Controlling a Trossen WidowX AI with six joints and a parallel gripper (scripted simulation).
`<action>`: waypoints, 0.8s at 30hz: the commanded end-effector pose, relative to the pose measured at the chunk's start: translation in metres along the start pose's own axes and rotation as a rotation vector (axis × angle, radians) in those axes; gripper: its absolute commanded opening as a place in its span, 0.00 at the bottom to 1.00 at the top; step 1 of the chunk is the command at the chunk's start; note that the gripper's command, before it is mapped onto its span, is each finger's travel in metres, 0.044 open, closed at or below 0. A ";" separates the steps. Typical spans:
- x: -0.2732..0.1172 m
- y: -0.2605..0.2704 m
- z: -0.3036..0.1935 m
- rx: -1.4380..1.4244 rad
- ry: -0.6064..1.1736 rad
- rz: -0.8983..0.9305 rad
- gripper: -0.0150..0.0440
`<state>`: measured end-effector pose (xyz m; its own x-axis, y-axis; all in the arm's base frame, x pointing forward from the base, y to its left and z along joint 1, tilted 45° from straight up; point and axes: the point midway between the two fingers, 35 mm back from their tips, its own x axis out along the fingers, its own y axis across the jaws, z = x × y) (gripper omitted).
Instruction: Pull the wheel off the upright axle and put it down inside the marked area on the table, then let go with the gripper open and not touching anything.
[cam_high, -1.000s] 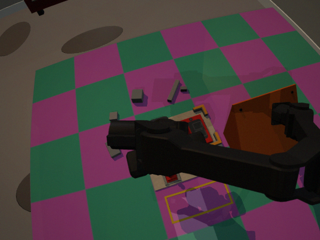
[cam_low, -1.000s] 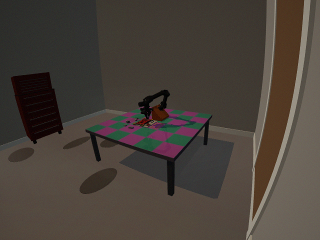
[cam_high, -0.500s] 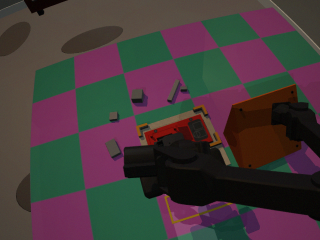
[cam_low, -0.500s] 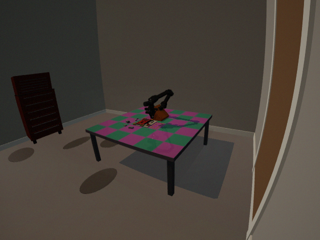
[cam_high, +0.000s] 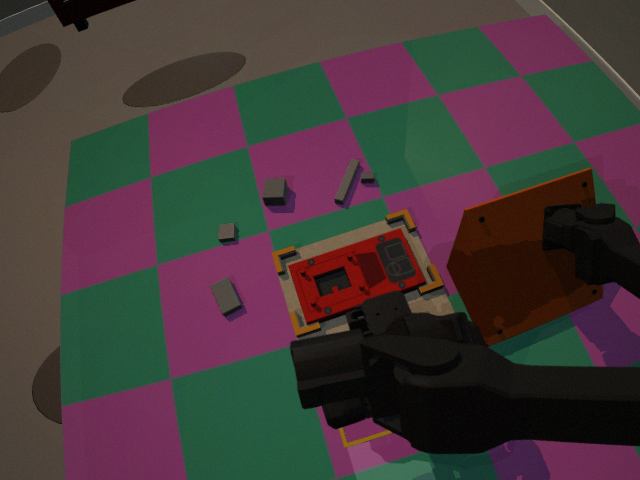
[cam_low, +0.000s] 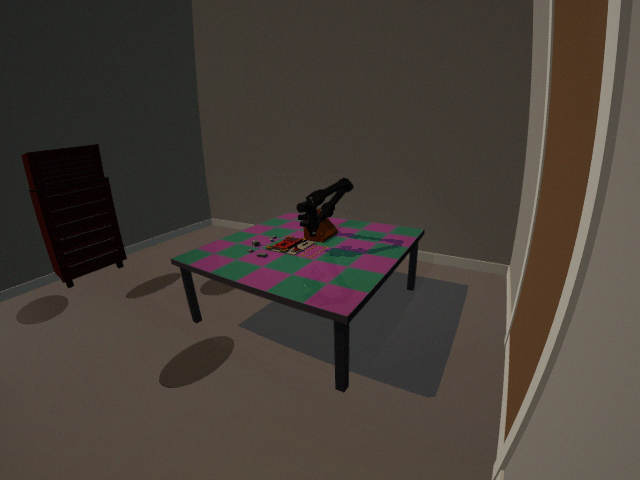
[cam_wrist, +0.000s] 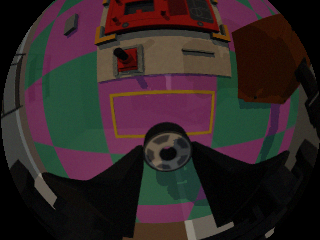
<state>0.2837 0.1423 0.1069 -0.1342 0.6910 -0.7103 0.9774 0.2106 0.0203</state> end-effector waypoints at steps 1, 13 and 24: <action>0.009 -0.004 -0.001 0.011 0.004 -0.007 0.25; 0.044 -0.002 0.000 0.011 0.003 -0.007 0.25; 0.102 -0.005 -0.002 0.011 0.008 -0.007 0.25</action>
<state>0.2723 0.2023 0.0499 -0.1364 0.6969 -0.7040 0.9771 0.2120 0.0206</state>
